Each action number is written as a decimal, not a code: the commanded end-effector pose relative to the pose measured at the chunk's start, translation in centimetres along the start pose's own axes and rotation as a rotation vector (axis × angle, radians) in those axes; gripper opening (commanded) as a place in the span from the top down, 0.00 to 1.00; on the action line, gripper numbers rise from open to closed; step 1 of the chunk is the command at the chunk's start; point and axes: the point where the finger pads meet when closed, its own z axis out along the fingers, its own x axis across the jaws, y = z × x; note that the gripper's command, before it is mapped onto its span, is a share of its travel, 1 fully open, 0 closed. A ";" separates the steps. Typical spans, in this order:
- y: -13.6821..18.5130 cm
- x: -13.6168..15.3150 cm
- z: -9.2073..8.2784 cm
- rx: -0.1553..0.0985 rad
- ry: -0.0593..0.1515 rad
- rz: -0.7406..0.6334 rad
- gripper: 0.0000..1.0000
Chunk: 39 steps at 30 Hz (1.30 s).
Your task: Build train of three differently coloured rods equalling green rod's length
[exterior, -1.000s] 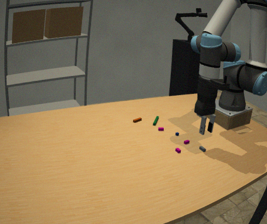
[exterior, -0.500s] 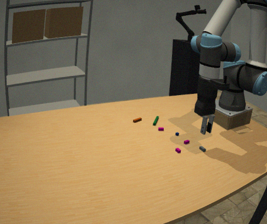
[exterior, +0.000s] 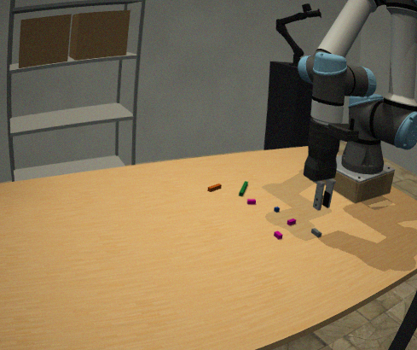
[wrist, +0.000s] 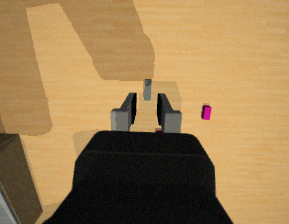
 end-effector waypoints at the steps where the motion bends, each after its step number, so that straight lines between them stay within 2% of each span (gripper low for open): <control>1: 0.0 0.0 0.0 0.000 0.001 0.000 0.46; 17: -0.1 0.0 1.0 0.000 0.001 0.005 0.46; 39: -0.2 0.0 4.0 0.000 0.001 0.005 0.46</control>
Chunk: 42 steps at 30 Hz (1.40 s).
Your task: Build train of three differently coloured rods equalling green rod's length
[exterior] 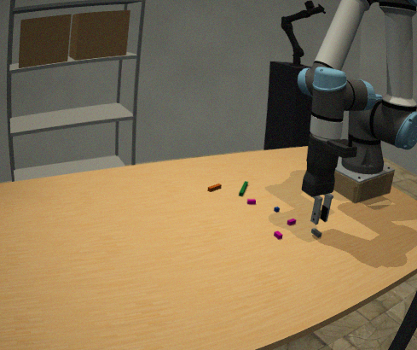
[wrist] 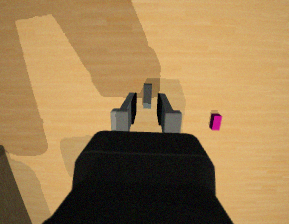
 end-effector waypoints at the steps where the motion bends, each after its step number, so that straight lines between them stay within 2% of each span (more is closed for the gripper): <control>1: 0.0 0.0 0.7 0.000 0.001 0.000 0.46; 16: -0.1 0.0 1.6 0.000 0.001 0.000 0.46; 42: -0.1 0.0 1.7 0.000 0.001 0.000 0.46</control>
